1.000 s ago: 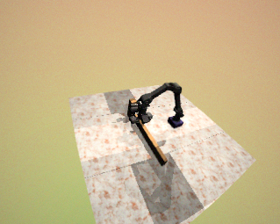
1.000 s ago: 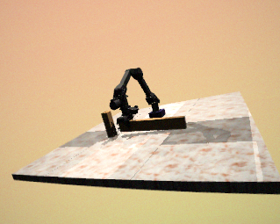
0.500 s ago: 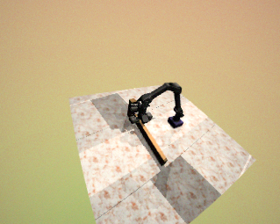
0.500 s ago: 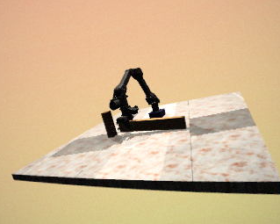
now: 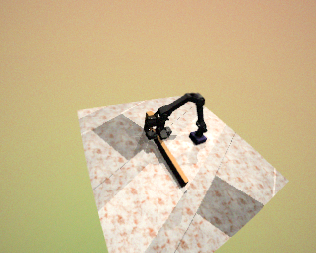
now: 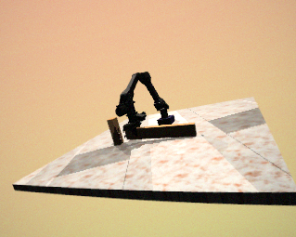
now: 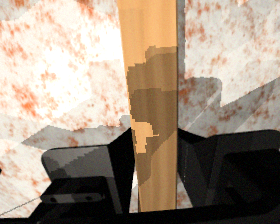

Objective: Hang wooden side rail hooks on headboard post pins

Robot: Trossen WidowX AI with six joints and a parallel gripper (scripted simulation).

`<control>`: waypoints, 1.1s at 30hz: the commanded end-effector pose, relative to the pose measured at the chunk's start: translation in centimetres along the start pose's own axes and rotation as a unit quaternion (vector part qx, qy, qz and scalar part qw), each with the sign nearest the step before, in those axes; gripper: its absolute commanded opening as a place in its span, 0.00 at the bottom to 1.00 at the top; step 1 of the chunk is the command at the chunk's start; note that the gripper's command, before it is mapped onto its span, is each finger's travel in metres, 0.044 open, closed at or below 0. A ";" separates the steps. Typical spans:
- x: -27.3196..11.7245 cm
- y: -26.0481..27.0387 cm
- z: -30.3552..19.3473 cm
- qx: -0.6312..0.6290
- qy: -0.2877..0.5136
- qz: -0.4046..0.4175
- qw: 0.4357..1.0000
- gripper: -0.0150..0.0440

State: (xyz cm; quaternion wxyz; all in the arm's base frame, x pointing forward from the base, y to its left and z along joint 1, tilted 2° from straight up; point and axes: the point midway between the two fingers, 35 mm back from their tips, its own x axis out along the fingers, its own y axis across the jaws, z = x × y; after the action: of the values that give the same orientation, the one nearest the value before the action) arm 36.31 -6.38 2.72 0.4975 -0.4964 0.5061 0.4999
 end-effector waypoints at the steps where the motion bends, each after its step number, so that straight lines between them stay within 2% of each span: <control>1: -0.3 -0.2 -0.2 -0.002 0.002 -0.004 1.000 0.25; 33: -0.3 -0.3 -0.5 -0.002 0.003 -0.004 1.000 0.25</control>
State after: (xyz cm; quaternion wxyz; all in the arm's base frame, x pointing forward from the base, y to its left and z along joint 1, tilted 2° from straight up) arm 36.38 -6.67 2.83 0.4962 -0.4971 0.5066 0.5000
